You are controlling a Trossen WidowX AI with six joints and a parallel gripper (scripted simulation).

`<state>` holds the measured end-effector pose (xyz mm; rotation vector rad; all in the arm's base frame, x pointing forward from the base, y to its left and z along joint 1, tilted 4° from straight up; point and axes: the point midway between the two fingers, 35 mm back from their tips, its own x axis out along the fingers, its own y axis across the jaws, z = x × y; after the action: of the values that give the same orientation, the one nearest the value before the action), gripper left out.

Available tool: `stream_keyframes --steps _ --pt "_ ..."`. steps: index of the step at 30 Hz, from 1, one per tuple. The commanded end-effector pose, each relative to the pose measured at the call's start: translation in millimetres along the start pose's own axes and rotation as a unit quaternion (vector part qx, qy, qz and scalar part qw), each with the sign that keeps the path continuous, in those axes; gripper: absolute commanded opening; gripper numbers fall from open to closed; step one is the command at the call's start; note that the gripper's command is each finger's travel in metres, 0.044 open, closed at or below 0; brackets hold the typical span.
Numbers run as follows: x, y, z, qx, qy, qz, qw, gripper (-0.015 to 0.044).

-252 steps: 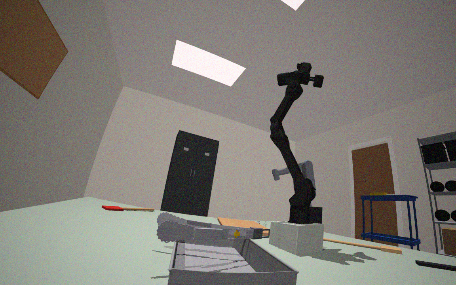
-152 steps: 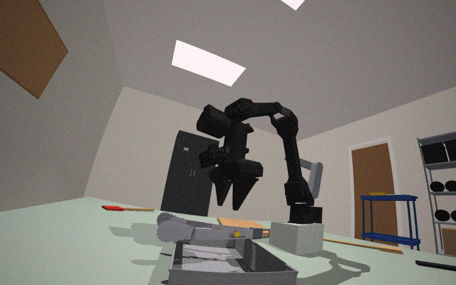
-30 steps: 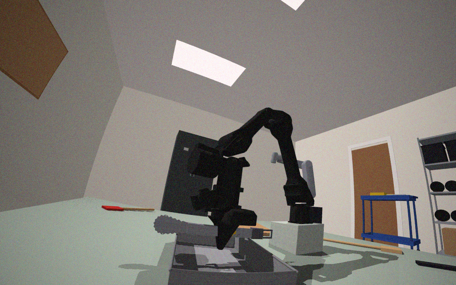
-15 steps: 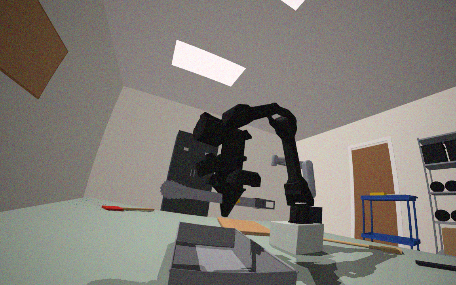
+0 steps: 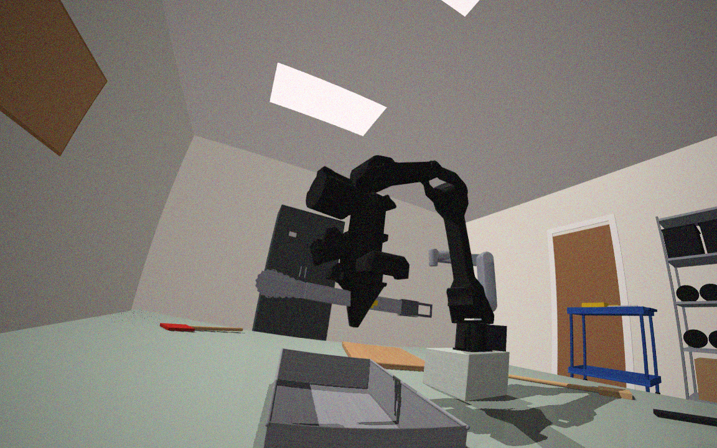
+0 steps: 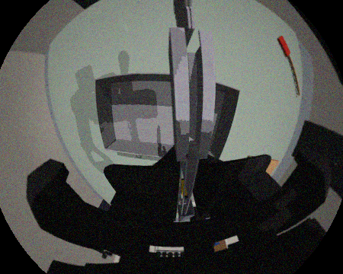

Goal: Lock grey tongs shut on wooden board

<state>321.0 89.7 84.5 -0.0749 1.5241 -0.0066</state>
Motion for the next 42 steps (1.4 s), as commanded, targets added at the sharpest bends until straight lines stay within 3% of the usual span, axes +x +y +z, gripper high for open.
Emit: stream_keyframes --steps 1,22,42 --pt "-0.3 -12.6 3.5 0.025 -0.001 0.001 1.000 -0.0150" --pt "-2.1 -132.1 9.1 0.234 -0.003 -0.004 0.972 -0.0150" --pt "-5.2 -242.7 -24.9 0.429 -0.006 -0.007 0.903 -0.0150"
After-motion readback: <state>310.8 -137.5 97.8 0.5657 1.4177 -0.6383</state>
